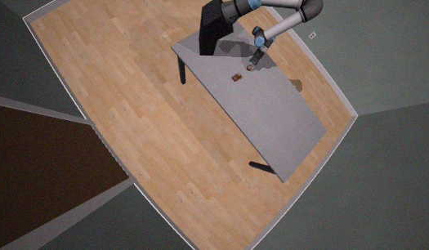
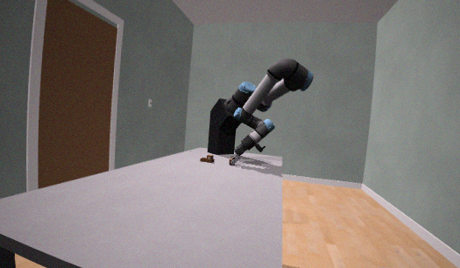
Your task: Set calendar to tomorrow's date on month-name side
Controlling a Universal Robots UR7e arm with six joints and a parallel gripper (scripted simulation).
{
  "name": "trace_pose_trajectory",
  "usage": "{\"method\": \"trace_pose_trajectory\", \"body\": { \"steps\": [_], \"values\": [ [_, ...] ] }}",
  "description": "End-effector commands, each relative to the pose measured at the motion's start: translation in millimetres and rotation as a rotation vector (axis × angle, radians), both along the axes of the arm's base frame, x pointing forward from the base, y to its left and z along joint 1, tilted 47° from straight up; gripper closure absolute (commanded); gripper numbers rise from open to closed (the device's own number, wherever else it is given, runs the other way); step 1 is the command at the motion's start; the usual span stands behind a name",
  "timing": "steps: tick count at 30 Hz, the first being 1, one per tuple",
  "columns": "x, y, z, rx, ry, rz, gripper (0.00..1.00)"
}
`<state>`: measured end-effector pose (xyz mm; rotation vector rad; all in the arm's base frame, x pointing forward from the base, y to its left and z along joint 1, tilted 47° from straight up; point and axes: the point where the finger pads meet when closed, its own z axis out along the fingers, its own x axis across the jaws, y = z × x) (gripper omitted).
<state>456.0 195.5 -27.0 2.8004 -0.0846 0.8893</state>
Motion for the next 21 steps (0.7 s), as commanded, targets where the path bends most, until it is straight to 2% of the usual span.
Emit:
{"method": "trace_pose_trajectory", "body": {
  "steps": [1, 19, 20, 21],
  "values": [
    [0.1, -0.1, 0.4, 0.000, -0.001, 0.000, 0.10],
    [0.1, -0.1, 0.4, 0.000, -0.001, 0.000, 0.10],
    [0.1, -0.1, 0.4, 0.000, -0.001, 0.000, 0.40],
    [0.1, -0.1, 0.4, 0.000, -0.001, 0.000, 0.40]
  ]
}}
